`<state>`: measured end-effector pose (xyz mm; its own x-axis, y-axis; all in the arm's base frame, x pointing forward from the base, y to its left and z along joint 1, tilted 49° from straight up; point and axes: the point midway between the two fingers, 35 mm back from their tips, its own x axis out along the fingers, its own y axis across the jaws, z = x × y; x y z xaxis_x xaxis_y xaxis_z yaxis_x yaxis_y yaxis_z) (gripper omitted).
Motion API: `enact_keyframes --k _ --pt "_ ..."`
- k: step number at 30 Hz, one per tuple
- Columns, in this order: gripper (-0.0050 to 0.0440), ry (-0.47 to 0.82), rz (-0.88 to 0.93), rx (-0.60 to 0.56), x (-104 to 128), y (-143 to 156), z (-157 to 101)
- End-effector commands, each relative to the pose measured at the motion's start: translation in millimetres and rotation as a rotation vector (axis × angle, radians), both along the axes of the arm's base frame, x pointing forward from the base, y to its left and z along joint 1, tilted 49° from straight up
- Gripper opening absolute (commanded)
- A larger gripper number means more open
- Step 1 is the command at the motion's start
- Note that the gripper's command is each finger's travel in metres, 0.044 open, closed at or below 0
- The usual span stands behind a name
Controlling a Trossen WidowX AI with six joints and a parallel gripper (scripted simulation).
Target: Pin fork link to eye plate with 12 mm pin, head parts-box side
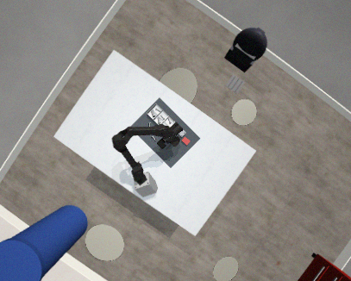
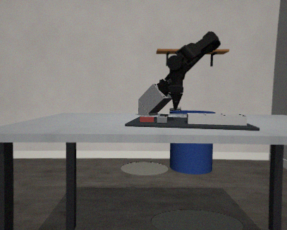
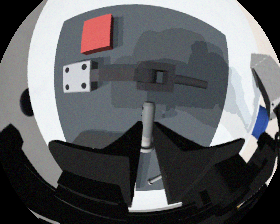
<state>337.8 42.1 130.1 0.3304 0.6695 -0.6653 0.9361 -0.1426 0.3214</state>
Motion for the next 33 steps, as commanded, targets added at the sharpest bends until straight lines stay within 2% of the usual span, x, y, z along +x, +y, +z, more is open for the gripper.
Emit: enact_keyframes --k 1,33 --pt "0.0013 0.002 -0.002 -0.008 -0.4 0.6 0.5" --pt "0.0013 0.013 -0.027 -0.080 1.3 4.6 -1.1"
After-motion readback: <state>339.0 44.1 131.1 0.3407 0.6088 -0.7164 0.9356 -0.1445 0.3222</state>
